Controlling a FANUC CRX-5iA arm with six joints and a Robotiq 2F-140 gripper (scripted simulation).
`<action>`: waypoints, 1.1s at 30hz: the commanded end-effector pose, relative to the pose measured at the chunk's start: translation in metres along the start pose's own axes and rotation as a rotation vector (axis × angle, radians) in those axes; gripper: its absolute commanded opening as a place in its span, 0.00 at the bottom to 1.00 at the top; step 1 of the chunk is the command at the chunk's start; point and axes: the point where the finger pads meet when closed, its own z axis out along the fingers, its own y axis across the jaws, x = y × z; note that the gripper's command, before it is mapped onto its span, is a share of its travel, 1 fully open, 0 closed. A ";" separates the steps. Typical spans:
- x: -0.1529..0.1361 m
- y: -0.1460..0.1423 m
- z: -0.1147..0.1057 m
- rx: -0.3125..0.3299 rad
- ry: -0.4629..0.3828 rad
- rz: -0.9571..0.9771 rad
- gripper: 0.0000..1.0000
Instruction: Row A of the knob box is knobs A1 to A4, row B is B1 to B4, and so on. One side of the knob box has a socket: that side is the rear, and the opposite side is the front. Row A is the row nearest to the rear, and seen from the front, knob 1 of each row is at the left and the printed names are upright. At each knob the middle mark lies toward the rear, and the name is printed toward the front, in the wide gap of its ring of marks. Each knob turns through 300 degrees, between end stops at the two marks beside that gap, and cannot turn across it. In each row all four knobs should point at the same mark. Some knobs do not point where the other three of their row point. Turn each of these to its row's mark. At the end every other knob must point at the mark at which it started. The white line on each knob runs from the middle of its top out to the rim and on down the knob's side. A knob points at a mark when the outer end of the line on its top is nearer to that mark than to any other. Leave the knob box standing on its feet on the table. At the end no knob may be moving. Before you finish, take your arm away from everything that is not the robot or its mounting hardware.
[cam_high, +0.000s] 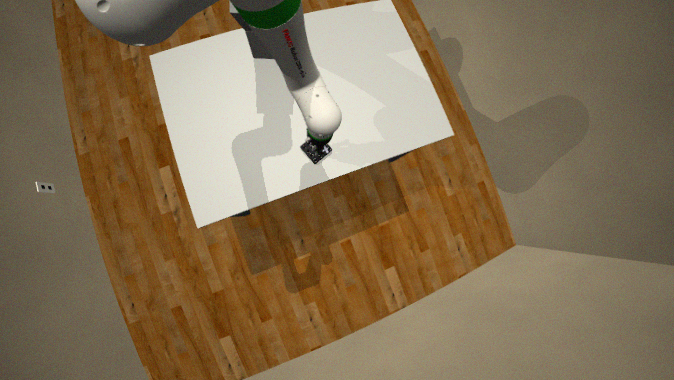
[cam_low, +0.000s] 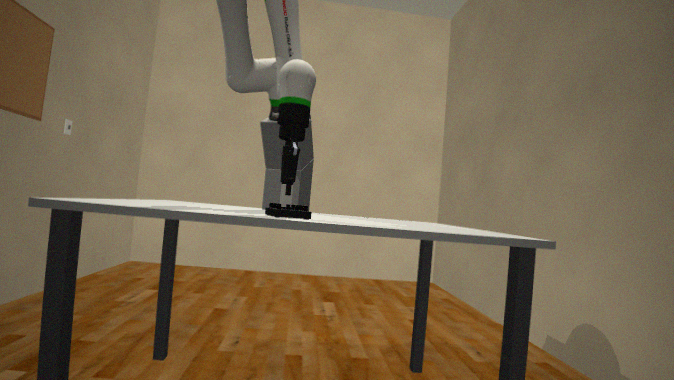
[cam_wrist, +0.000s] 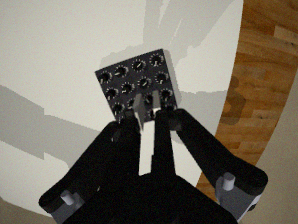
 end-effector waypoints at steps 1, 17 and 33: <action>0.000 0.000 0.000 0.000 0.000 0.000 0.12; 0.000 0.000 0.000 0.000 0.000 0.000 0.12; 0.000 0.000 0.000 0.000 0.000 0.000 0.05</action>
